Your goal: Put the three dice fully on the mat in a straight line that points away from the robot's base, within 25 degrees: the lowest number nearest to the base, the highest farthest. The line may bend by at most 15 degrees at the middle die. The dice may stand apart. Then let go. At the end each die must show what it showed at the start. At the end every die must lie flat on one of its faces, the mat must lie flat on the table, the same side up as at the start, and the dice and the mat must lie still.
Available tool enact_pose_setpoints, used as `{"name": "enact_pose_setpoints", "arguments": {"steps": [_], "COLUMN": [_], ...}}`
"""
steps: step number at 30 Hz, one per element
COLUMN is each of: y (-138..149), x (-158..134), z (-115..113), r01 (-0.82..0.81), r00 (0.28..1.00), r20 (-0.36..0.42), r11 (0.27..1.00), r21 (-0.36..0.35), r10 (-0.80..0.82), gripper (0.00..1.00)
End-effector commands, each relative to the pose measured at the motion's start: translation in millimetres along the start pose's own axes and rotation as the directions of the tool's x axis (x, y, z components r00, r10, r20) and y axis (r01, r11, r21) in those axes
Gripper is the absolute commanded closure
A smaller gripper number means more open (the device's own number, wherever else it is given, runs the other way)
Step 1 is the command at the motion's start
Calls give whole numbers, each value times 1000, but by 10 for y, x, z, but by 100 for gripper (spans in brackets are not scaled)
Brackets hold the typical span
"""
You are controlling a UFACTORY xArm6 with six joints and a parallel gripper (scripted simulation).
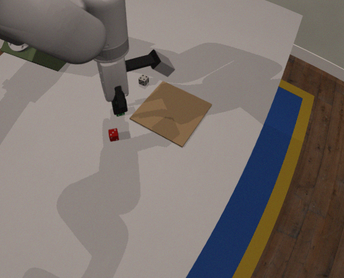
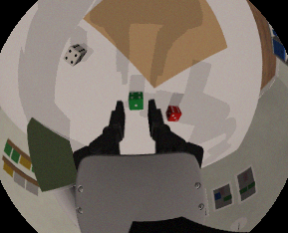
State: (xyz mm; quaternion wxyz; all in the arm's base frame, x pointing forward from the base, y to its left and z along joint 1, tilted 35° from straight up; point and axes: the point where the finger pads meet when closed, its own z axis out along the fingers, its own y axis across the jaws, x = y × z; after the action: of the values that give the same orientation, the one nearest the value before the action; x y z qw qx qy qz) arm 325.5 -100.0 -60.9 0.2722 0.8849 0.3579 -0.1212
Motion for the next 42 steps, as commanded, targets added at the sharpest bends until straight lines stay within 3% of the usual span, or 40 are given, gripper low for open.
{"name": "enact_pose_setpoints", "arguments": {"steps": [1,25,42], "y": [7,7,8], "x": [8,8,8], "z": [-7,1,182], "r01": [-1,-1,-1], "r00": [1000,1000,1000], "r20": [-2,-2,-2], "r11": [1000,1000,1000], "r21": [-1,-1,-1], "r10": [1,1,1], "gripper": [64,64,64]}}
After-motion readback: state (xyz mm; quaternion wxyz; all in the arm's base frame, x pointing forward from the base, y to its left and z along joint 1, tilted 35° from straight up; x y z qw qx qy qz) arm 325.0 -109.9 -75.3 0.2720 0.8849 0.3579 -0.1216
